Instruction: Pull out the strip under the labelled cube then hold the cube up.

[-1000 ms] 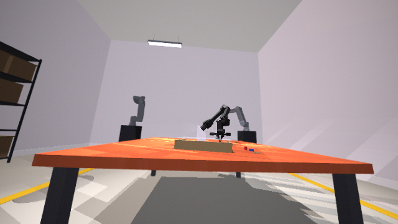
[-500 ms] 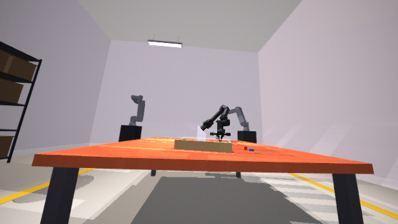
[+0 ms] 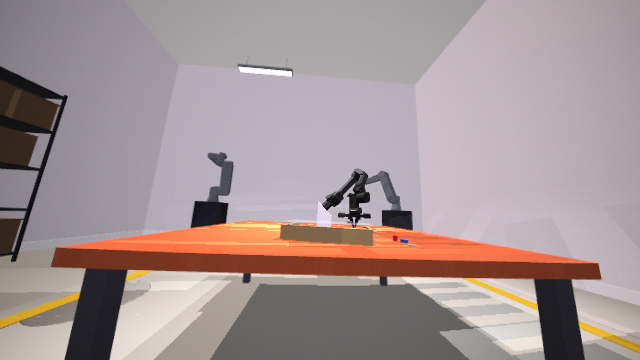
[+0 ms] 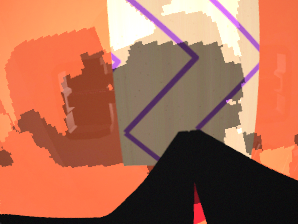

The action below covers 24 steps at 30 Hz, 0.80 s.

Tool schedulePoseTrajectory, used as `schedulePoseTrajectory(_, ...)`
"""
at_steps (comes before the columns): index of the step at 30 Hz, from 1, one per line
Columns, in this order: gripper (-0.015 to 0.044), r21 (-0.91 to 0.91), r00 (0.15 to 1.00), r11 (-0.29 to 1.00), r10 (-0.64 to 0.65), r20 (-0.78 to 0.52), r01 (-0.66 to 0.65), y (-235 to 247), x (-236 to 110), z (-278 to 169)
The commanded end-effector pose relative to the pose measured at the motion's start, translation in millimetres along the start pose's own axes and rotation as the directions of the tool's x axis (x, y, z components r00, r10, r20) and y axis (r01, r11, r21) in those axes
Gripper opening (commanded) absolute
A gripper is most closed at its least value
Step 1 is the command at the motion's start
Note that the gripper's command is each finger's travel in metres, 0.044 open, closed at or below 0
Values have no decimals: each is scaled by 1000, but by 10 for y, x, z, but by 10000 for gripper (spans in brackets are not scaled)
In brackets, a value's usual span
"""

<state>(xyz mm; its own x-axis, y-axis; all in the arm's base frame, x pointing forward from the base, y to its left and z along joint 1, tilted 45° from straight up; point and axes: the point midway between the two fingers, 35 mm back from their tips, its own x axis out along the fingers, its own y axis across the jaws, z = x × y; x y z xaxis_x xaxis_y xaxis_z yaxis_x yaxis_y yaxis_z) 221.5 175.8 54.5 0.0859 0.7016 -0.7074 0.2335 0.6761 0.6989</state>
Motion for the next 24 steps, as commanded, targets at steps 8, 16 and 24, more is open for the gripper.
schedulePoseTrajectory(8,0,6,999,1000,-10,-41,11,5,-409,42)
schedulePoseTrajectory(16,184,-24,999,1000,-11,-40,10,-1,-398,316)
schedulePoseTrajectory(24,394,-26,999,1000,-11,-39,10,-3,-414,618)
